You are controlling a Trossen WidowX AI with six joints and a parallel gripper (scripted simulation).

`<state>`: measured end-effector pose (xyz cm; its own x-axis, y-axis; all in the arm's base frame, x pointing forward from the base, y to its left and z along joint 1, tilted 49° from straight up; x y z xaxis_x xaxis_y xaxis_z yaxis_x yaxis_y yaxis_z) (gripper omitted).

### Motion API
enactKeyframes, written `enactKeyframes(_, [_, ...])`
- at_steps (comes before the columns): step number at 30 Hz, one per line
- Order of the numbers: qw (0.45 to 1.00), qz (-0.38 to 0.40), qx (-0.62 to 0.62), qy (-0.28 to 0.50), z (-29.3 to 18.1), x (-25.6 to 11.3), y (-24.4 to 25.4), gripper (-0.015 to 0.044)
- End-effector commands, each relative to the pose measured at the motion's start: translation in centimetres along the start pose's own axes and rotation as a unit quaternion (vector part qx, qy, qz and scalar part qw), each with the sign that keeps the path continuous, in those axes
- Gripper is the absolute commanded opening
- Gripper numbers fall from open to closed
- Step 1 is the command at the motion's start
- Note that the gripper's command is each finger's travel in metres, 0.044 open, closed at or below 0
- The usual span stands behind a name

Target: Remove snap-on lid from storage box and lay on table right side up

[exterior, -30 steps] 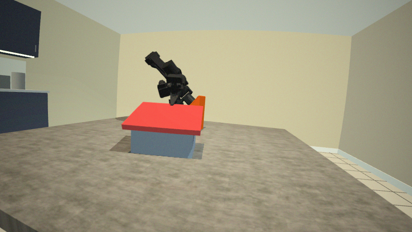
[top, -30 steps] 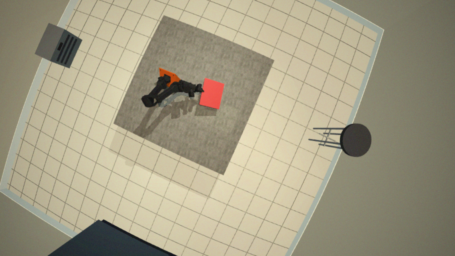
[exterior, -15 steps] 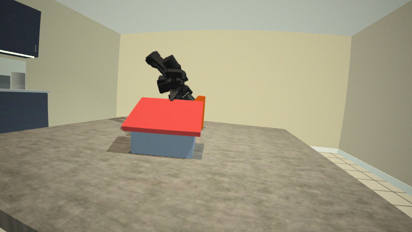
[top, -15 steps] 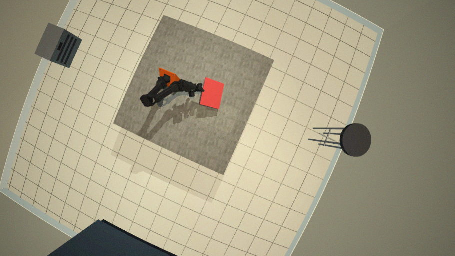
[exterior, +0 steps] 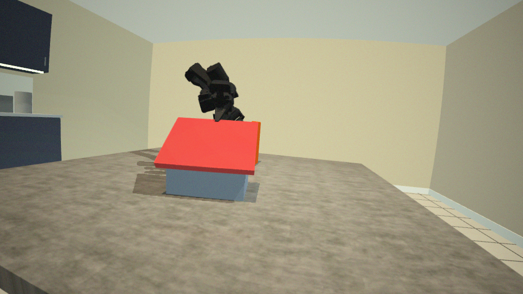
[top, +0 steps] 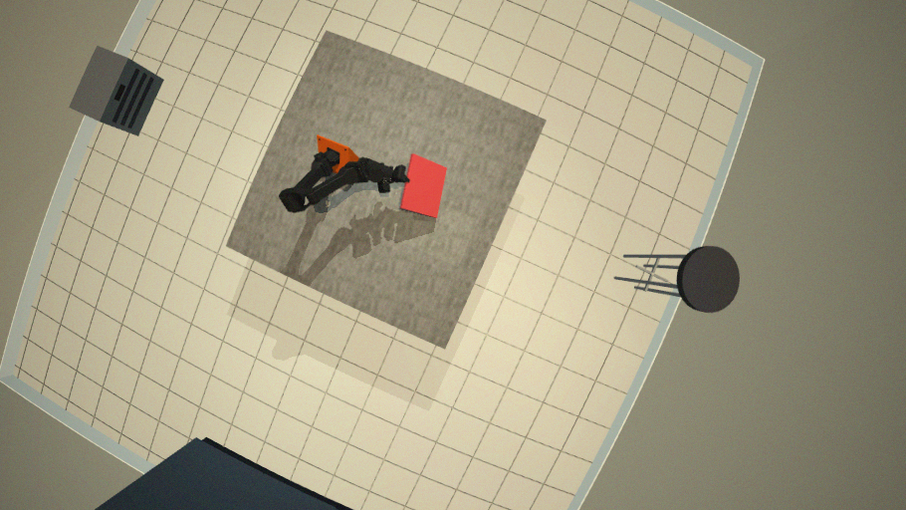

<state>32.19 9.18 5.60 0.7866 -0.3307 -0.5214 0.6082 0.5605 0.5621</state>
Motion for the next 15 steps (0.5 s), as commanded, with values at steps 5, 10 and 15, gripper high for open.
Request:
enactKeyframes(5, [1.000, 0.004, 0.003, 0.001, -0.4, 0.0, 1.8, 0.0000])
enactKeyframes(10, [1.000, 0.004, 0.003, 0.001, -0.5, -0.3, 2.4, 0.0000])
enactKeyframes(15, [1.000, 0.004, 0.003, 0.001, -0.6, -0.7, 2.9, 0.0000])
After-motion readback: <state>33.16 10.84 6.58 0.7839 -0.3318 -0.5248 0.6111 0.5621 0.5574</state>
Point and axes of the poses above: the point midway between the two fingers, 35 mm back from their tips, its own x axis out along the fingers, its own y axis across the jaws, z = x × y, the point moved 4 cm from there along -x, back along the fingers, and after that the axes turned 12 degrees about x, right-handed, at the moved point
